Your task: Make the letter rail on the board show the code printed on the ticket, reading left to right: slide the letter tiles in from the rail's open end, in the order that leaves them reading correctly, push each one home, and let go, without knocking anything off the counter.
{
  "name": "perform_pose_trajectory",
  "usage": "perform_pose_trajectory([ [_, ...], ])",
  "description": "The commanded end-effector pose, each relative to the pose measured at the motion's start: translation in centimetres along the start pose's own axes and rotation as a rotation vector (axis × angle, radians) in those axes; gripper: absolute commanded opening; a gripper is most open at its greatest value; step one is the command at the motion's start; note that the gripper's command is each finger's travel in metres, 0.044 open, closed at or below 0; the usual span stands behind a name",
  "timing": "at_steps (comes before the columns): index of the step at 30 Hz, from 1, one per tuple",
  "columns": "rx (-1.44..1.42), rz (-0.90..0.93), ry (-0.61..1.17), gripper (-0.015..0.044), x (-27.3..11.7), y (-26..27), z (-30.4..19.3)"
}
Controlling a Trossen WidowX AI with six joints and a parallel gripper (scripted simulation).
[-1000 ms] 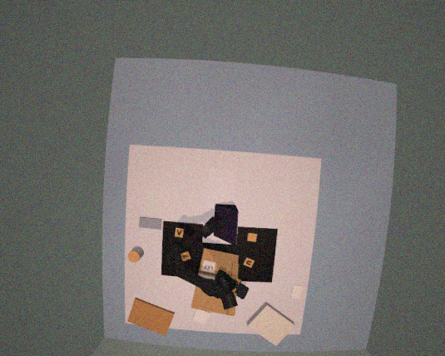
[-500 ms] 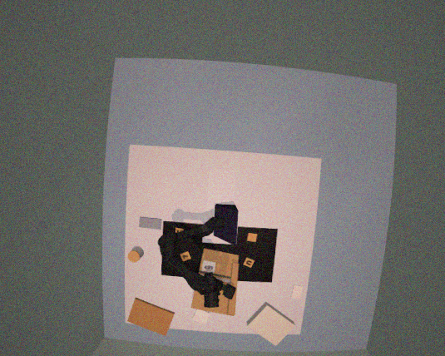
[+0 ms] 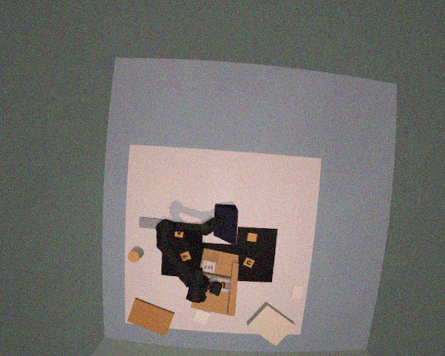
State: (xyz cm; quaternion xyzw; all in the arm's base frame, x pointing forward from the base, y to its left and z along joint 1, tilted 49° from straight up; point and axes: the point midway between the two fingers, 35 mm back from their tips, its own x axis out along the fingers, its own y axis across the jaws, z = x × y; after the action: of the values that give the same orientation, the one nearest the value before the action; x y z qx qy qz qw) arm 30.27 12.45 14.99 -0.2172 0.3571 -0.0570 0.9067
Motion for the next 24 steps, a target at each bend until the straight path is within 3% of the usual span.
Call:
perform_pose_trajectory([
  [1, -0.03, -0.03, -0.035, 0.0, -0.6, -1.9, 0.3],
  [24, -0.206, -0.262, -0.159, 0.0, -4.8, -12.4, -0.3],
])
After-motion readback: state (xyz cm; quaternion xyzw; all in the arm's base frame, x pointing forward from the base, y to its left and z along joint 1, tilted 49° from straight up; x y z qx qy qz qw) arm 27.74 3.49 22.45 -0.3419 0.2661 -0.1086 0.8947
